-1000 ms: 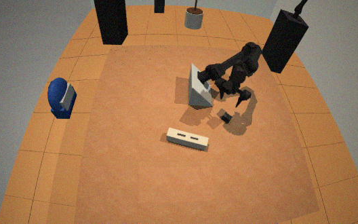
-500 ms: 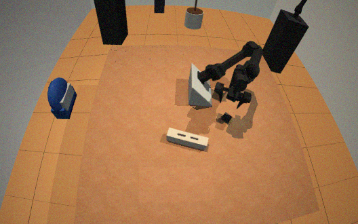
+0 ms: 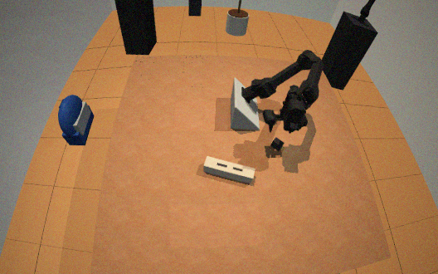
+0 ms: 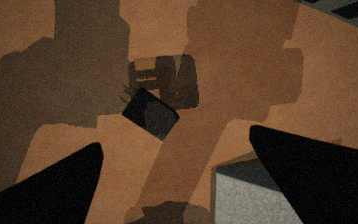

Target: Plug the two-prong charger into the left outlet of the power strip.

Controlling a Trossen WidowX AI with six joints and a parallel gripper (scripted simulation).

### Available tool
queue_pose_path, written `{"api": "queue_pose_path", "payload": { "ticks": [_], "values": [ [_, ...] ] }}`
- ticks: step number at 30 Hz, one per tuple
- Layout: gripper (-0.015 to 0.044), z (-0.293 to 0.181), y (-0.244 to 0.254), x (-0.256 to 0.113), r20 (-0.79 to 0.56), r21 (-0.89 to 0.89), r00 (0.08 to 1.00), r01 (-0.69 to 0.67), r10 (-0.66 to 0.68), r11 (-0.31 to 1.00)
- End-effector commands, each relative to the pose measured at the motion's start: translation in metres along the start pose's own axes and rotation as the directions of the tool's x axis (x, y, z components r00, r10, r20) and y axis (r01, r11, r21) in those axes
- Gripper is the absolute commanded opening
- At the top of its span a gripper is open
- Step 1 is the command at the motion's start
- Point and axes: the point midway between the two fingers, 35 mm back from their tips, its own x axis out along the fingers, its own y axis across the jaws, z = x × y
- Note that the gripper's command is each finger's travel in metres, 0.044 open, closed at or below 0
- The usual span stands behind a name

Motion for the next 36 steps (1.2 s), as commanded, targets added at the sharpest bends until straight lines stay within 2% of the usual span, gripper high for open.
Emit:
{"api": "queue_pose_path", "payload": {
  "ticks": [1, 13, 26, 36],
  "values": [
    [0.044, 0.003, 0.002, 0.003, -0.02, -0.111, 1.0, 0.001, -0.004, 0.994],
    [0.044, 0.003, 0.008, 0.02, -0.106, -0.431, 0.994, -0.043, -0.004, 0.901],
    [0.044, 0.001, 0.017, 0.039, -0.197, -0.715, 0.98, -0.136, -0.011, 0.686],
    [0.044, 0.001, 0.018, 0.042, -0.207, -0.74, 0.978, -0.149, -0.012, 0.656]
  ]
}}
